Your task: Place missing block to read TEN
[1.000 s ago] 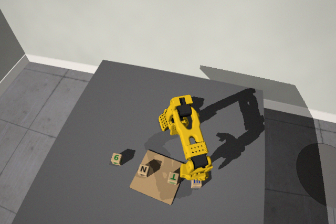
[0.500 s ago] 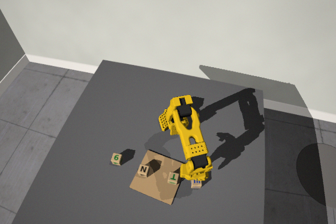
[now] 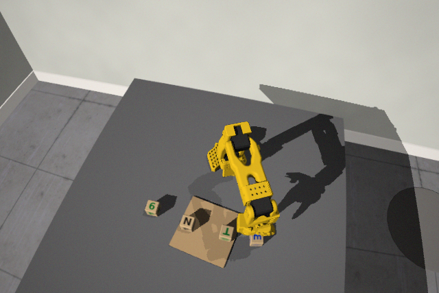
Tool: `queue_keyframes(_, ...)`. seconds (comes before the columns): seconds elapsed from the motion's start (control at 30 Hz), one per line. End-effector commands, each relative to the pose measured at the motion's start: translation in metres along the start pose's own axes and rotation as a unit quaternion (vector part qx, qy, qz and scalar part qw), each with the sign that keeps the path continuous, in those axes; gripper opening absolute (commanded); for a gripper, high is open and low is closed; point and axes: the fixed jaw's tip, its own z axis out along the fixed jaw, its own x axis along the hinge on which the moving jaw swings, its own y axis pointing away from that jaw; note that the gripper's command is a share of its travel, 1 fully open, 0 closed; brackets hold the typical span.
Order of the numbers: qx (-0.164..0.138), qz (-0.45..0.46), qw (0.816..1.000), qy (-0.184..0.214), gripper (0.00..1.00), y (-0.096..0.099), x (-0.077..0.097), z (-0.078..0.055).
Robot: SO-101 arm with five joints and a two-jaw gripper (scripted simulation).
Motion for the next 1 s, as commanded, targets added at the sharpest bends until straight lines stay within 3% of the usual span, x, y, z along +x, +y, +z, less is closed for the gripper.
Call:
queue_keyframes(0.0, 0.017, -0.006, 0.998, 0.056, 0.35, -0.004, 0.011, -0.019)
queue_keyframes(0.67, 0.017, -0.006, 0.998, 0.056, 0.35, -0.005, 0.012, -0.011)
queue_keyframes(0.97, 0.017, -0.006, 0.998, 0.056, 0.35, -0.006, 0.014, 0.003)
